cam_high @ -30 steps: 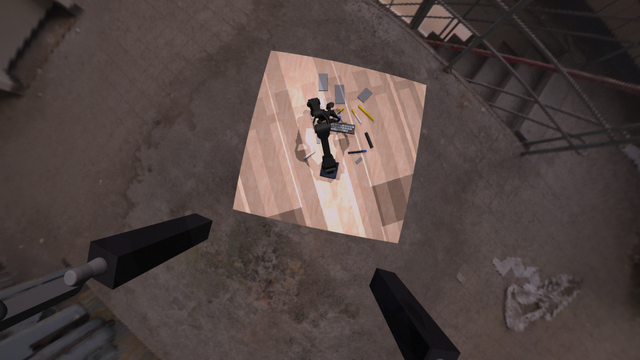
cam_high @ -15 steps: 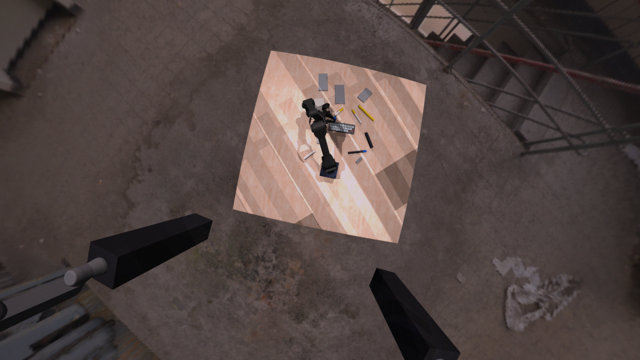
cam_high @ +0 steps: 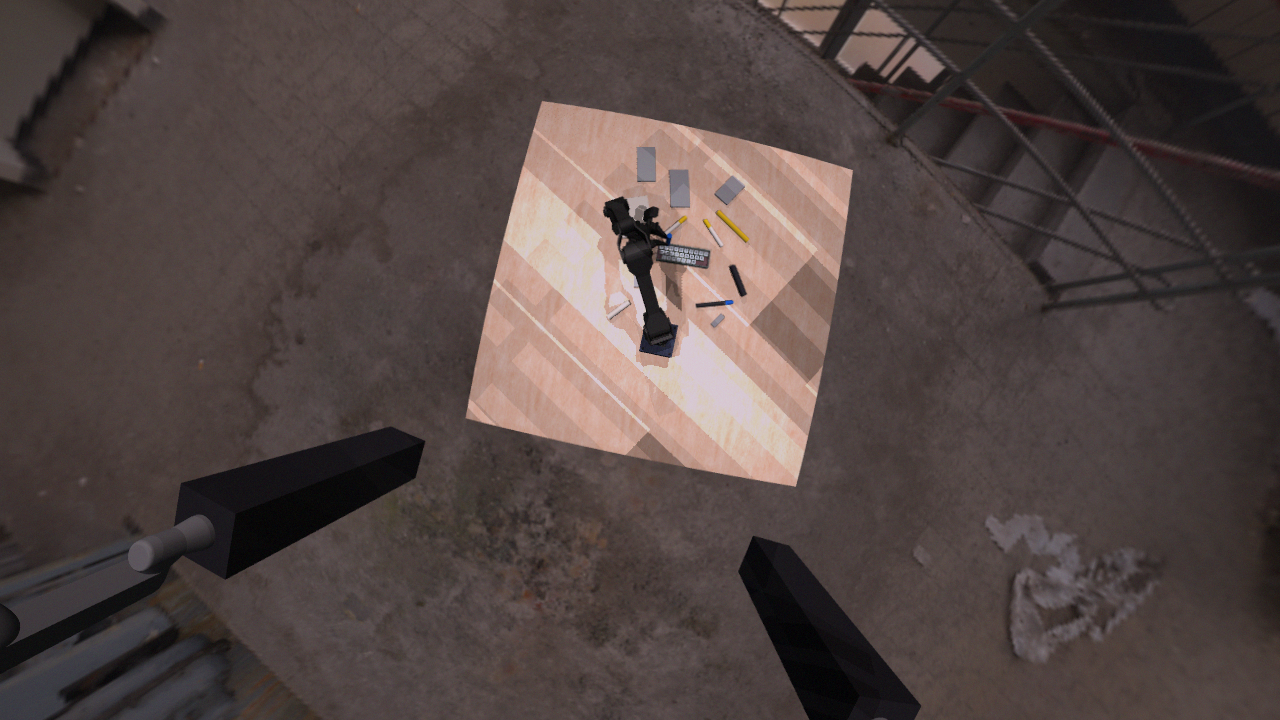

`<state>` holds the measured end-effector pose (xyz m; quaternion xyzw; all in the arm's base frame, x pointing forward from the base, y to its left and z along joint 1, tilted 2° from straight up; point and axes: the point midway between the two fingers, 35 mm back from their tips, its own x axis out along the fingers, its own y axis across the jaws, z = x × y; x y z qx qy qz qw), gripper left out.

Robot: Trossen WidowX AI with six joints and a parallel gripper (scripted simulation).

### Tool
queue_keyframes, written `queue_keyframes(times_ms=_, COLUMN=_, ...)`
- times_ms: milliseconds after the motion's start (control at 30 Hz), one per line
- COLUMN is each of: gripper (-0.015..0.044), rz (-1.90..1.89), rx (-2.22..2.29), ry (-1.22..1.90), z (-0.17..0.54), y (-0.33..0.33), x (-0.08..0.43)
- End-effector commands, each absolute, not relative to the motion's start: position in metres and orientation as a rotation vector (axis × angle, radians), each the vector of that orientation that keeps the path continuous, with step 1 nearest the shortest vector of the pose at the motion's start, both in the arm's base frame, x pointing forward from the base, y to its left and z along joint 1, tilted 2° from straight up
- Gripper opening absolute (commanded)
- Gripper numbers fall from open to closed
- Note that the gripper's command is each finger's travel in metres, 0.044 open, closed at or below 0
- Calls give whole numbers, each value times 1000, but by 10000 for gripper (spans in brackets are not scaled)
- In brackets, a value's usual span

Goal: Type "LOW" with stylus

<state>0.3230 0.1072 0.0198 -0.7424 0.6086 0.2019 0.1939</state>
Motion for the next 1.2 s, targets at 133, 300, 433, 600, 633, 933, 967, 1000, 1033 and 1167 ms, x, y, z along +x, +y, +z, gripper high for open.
queue_keyframes(times_ms=133, gripper=81, rz=566, rx=-2075, ry=1707, z=15, y=108, x=323)
queue_keyframes(times_ms=300, gripper=81, rz=566, rx=-2075, ry=1707, z=13, y=108, x=323)
queue_keyframes(times_ms=433, gripper=81, rz=566, rx=-2075, ry=1707, z=12, y=108, x=323)
queue_keyframes(times_ms=600, gripper=81, rz=566, rx=-2075, ry=1707, z=10, y=108, x=323)
queue_keyframes(times_ms=633, gripper=81, rz=566, rx=-2075, ry=1707, z=10, y=108, x=323)
queue_keyframes(times_ms=933, gripper=81, rz=566, rx=-2075, ry=1707, z=7, y=108, x=323)
queue_keyframes(times_ms=967, gripper=81, rz=566, rx=-2075, ry=1707, z=7, y=108, x=323)
queue_keyframes(times_ms=1000, gripper=81, rz=566, rx=-2075, ry=1707, z=6, y=108, x=323)
queue_keyframes(times_ms=1033, gripper=81, rz=566, rx=-2075, ry=1707, z=6, y=108, x=323)
queue_keyframes(times_ms=1167, gripper=81, rz=566, rx=-2075, ry=1707, z=4, y=108, x=323)
